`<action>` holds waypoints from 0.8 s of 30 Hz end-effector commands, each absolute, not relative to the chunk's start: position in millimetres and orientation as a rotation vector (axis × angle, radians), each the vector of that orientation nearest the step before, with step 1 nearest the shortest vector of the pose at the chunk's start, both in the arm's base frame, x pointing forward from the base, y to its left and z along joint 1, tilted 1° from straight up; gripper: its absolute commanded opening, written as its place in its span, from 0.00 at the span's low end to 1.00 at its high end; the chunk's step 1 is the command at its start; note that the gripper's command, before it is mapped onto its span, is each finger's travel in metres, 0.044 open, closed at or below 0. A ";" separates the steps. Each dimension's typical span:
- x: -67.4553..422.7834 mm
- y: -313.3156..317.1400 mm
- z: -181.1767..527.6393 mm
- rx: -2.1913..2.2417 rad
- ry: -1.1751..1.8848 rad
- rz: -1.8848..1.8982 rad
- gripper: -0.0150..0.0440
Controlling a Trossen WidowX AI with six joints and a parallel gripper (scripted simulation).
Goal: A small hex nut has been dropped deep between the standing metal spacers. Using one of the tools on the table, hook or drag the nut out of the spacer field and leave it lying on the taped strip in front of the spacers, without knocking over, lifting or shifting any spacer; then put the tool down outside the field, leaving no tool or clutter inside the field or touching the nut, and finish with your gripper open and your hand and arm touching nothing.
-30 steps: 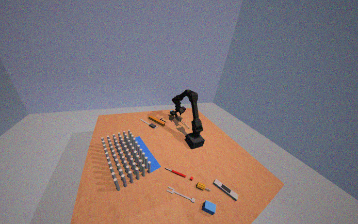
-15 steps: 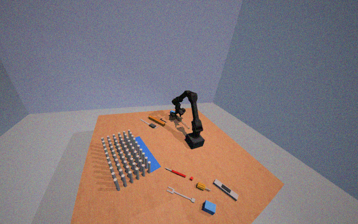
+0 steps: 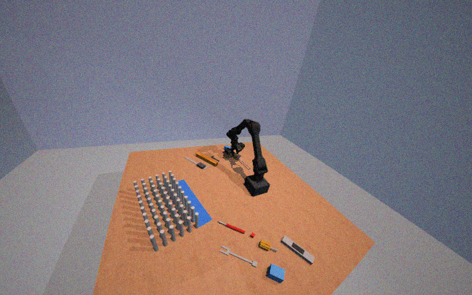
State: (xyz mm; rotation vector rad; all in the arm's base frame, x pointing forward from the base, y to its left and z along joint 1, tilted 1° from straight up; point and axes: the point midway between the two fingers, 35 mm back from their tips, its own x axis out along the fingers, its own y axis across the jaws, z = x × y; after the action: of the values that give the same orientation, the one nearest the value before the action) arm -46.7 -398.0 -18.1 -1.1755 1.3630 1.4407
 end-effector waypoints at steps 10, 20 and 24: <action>-46.9 -399.3 40.3 -1.184 1.374 1.434 0.25; -47.2 -398.2 37.2 -1.420 1.244 1.620 0.25; -47.4 -397.5 35.9 -1.528 1.178 1.710 0.25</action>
State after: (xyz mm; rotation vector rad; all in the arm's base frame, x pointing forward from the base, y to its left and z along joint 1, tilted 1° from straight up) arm -47.7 -400.6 37.4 -1.4373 1.2391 1.6348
